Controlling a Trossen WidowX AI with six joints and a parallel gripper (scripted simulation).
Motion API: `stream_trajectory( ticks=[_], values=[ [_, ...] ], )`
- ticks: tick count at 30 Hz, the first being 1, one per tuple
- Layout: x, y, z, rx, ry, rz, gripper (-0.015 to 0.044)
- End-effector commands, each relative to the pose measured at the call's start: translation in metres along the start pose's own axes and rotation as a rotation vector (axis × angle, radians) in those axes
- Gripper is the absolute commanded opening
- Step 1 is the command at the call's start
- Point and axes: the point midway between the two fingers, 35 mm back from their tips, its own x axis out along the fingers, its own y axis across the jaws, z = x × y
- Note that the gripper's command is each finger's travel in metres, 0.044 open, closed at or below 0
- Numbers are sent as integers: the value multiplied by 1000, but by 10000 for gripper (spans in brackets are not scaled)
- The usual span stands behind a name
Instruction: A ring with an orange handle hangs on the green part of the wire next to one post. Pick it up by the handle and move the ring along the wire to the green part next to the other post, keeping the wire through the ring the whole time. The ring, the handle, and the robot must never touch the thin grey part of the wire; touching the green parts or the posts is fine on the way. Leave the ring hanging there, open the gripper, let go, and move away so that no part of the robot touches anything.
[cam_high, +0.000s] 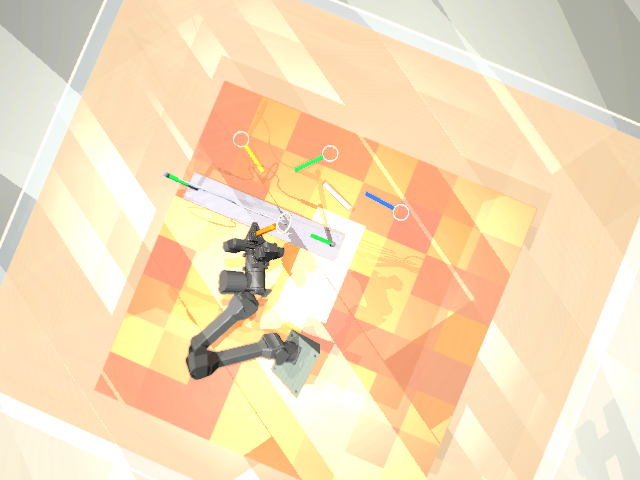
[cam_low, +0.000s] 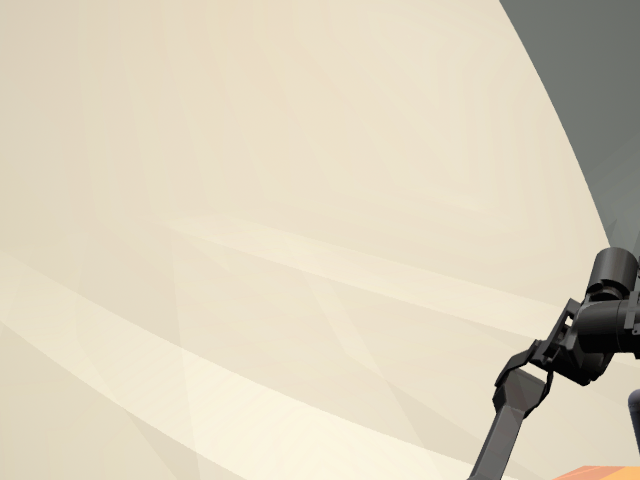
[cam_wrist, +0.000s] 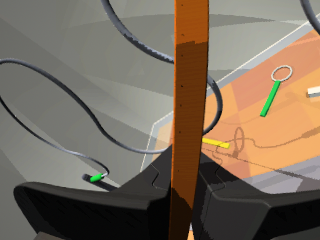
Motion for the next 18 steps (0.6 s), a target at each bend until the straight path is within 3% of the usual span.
stream_trajectory(
  ticks=[1,18],
  values=[
    [1,6,1,86,-13,47,-150],
    [0,32,7,417,-56,235,-150]
  ],
)
